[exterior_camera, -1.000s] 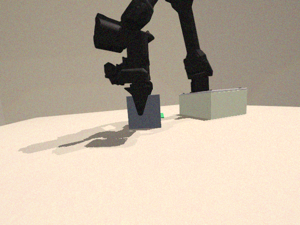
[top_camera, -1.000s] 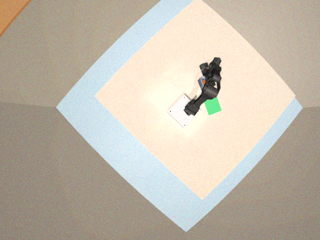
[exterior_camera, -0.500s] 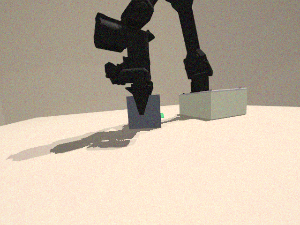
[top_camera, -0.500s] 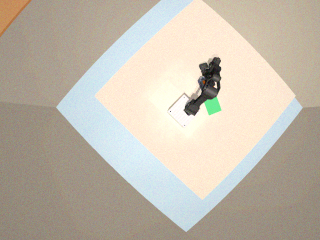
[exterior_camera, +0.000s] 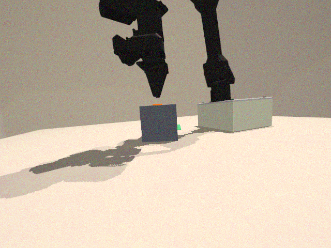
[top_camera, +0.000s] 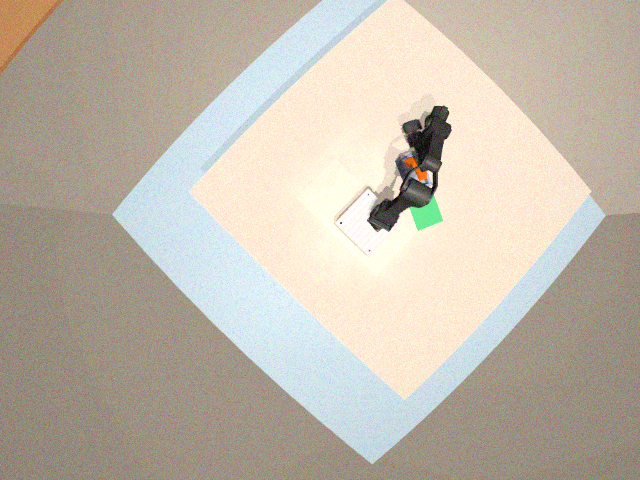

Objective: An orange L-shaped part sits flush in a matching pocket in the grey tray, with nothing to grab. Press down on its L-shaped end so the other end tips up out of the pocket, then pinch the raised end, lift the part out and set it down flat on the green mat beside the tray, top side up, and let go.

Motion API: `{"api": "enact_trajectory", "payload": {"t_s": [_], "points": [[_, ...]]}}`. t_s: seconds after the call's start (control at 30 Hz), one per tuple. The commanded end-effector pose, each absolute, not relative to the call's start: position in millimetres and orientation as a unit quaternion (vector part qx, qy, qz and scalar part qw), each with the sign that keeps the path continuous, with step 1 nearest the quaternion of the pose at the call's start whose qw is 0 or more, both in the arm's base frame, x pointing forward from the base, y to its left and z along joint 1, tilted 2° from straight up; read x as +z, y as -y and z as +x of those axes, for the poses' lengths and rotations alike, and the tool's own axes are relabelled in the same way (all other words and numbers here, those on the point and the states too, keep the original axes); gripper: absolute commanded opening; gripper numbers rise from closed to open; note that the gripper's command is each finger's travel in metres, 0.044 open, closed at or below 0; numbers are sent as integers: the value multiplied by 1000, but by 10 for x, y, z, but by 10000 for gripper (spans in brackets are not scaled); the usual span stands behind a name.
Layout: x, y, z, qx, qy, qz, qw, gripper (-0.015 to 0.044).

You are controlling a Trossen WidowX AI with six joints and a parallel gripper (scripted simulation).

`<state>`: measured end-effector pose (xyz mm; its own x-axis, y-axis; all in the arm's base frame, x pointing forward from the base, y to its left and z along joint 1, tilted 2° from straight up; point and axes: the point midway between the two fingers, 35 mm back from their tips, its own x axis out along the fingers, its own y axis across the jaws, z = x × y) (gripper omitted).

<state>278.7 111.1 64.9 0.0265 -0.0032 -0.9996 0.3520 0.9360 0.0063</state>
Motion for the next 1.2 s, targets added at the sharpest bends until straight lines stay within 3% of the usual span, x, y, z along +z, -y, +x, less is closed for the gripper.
{"api": "enact_trajectory", "payload": {"t_s": [0.0,0.93,1.07,1.17], "points": [[1000,-1074,2776,-121,-678,129,714,180],[1001,-1098,2804,-117,-671,136,719,180],[1001,-1024,2797,-73,-678,88,726,280],[1002,-901,2781,1,-683,5,731,280]]}}
